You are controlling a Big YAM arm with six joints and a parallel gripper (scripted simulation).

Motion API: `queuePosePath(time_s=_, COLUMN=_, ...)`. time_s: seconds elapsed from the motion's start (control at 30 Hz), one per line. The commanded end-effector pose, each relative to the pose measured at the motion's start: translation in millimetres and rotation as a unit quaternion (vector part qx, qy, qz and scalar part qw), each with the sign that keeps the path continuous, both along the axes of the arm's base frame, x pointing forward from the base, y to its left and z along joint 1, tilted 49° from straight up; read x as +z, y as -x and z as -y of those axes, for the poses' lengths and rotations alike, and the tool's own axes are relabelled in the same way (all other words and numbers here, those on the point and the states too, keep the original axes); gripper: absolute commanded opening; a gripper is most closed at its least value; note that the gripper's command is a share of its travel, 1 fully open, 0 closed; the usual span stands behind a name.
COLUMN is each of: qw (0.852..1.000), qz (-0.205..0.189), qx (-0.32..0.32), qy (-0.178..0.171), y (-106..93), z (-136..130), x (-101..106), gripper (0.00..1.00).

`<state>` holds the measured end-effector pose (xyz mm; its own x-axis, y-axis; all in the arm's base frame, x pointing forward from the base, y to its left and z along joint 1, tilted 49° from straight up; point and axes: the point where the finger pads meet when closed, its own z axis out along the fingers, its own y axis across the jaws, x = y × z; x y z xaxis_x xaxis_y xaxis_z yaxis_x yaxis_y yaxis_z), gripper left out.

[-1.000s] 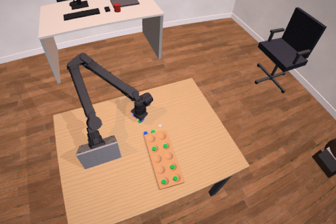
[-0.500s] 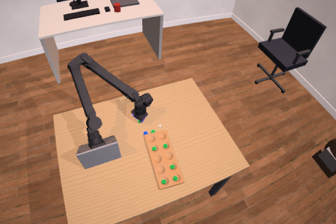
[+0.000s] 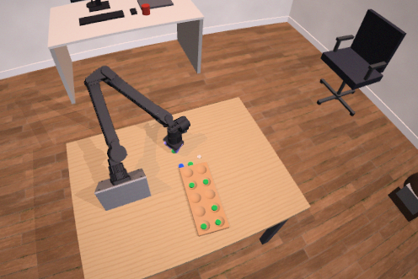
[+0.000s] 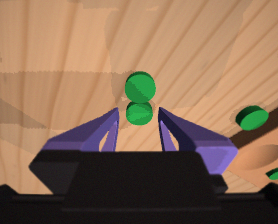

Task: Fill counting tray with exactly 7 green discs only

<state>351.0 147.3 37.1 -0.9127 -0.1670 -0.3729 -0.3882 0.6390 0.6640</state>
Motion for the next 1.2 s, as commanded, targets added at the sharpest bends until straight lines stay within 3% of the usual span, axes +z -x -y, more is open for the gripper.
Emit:
queuePosePath(time_s=0.0, qw=1.0, qz=-0.004, qx=0.0, qy=0.001, y=-0.2, z=-2.4, x=-4.1, gripper=0.44)
queuePosePath(time_s=0.83, qw=1.0, qz=-0.006, qx=-0.001, qy=0.001, y=-0.1, z=-2.0, x=-5.1, gripper=0.44)
queuePosePath(time_s=0.87, qw=1.0, qz=-0.006, qx=-0.002, qy=0.001, y=-0.2, z=-1.8, x=-5.1, gripper=0.0)
queuePosePath(time_s=1.17, qw=1.0, qz=-0.006, qx=-0.001, qy=0.001, y=-0.2, z=-1.9, x=-5.1, gripper=0.0)
